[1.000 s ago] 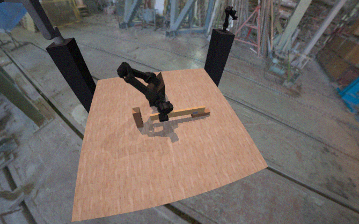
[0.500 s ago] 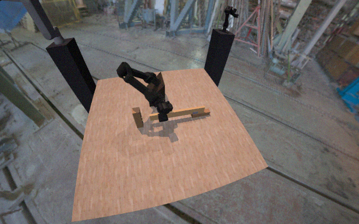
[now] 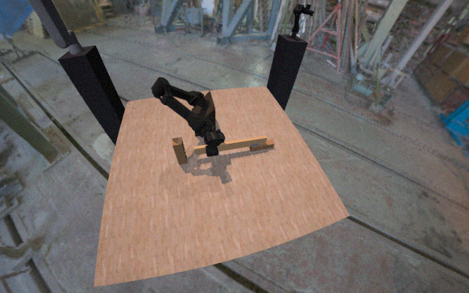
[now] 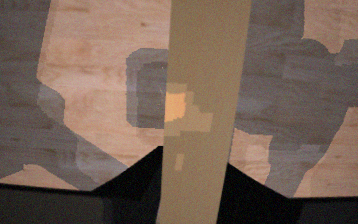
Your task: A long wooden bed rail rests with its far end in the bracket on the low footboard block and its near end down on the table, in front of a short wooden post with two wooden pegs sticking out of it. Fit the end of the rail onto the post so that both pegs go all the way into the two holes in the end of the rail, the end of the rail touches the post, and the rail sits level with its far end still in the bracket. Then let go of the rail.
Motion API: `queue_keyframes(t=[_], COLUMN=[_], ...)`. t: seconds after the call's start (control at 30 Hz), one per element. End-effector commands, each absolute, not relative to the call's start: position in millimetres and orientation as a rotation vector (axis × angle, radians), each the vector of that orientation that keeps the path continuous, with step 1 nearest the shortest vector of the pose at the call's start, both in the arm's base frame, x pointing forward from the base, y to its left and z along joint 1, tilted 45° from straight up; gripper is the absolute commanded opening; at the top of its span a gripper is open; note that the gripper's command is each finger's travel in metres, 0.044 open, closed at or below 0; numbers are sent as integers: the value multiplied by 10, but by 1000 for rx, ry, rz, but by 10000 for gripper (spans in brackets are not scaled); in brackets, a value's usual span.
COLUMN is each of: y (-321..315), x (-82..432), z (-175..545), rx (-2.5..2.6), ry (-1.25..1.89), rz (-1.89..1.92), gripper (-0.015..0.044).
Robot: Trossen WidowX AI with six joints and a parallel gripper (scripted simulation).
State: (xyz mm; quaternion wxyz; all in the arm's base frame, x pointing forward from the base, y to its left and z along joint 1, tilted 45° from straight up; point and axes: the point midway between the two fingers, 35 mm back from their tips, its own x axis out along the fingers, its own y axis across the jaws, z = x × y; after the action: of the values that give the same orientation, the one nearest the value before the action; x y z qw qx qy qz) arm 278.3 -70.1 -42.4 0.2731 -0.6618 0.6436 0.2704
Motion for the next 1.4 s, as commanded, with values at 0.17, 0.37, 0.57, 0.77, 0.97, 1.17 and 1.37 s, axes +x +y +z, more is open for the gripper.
queue_keyframes(t=[0.17, 0.37, 0.57, 0.77, 0.97, 1.17, 1.37], y=[-697, -711, -727, -744, -760, -775, -787], x=[2803, 2807, 2810, 2812, 2814, 2815, 2816], z=[-369, -355, -344, -335, -325, -312, -298], rx=[-1787, -1788, -1788, -1788, -1788, -1788, -1788], ry=[1720, 1720, 1720, 1720, 1720, 1720, 1720], rz=[729, 729, 729, 729, 729, 729, 729], gripper=[0, 0, 0, 0, 0, 0, 0])
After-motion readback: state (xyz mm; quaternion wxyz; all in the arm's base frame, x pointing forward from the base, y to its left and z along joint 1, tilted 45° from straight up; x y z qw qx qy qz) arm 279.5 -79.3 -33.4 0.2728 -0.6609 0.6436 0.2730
